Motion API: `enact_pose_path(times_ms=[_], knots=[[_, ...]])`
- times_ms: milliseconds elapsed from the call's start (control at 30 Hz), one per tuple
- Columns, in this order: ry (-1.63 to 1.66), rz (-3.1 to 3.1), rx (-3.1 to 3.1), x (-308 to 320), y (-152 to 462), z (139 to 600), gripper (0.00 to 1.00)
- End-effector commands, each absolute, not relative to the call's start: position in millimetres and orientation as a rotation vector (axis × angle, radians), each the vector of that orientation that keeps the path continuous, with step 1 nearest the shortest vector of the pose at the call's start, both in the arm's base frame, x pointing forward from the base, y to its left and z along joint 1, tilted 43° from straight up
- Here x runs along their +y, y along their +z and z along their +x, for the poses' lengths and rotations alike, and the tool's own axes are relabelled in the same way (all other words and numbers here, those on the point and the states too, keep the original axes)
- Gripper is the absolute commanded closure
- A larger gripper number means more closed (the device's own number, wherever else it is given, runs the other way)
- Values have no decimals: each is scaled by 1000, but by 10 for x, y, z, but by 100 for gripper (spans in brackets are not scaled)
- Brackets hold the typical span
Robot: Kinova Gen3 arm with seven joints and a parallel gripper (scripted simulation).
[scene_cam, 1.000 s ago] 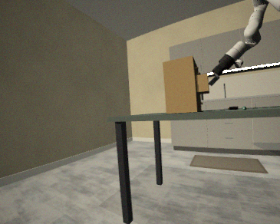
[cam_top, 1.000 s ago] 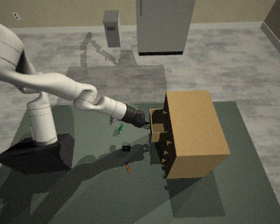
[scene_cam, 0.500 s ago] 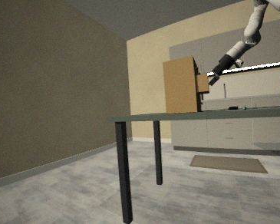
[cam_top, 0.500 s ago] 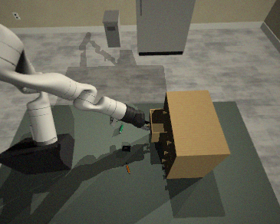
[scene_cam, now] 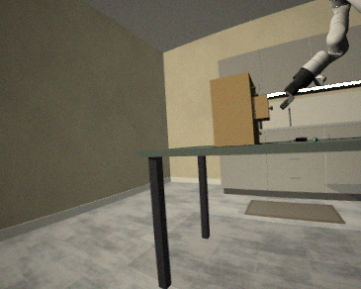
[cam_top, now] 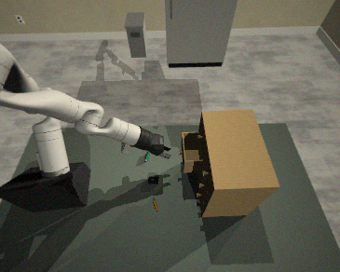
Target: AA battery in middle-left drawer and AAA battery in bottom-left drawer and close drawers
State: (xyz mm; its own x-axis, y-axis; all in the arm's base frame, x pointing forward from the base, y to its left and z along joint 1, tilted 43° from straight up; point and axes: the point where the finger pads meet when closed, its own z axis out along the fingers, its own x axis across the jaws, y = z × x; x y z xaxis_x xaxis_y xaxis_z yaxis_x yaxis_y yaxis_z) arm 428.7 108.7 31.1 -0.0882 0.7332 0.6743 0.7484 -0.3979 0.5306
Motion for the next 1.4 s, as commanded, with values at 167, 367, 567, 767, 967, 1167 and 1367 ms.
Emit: enact_pose_path(times_ms=[167, 367, 567, 767, 967, 1167, 1367], knots=[[-1542, -2117, -1709, 1032, 335, 4205, 33], [-1535, -2111, -1708, 899, 444, 3914, 33], [-1523, -2096, -1708, 865, 471, 3840, 33], [-1523, -2097, -1712, 844, 488, 3796, 33], [-1522, -2097, -1712, 844, 489, 3795, 33], [-1520, -2096, -1713, 843, 490, 3794, 33], [-1515, -2094, -1715, 839, 493, 3791, 33]])
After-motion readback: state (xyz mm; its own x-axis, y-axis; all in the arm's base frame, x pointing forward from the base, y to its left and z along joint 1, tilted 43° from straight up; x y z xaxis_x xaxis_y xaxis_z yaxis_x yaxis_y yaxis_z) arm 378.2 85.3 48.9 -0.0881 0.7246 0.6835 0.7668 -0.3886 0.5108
